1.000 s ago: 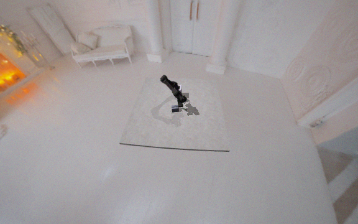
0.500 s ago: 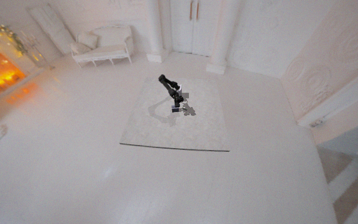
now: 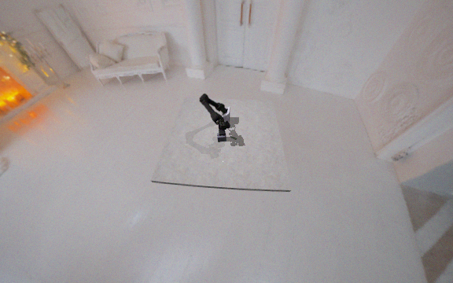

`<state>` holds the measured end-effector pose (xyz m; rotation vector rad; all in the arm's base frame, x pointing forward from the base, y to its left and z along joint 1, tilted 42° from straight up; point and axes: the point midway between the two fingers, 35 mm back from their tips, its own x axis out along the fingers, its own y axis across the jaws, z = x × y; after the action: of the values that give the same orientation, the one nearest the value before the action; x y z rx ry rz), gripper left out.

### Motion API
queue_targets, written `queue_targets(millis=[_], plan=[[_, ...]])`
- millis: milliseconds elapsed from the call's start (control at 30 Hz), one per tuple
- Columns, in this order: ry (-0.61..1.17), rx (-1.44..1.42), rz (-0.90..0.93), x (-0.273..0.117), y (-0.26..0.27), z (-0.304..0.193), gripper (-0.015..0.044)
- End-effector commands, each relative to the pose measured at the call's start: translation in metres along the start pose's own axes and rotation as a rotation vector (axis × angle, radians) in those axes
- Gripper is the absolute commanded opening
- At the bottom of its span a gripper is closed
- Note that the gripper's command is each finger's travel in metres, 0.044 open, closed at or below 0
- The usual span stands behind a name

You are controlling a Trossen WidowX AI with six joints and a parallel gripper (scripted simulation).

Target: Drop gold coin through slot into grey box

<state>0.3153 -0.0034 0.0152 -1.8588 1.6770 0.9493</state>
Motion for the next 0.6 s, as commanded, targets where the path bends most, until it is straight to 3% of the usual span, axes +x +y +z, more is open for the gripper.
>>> queue_targets(millis=[0,567], plan=[[-0.001,0.0,0.0,-0.0002,-0.0005,0.0013,0.0],[0.0,-0.007,0.0,-0.0023,0.0022,-0.0041,0.0]])
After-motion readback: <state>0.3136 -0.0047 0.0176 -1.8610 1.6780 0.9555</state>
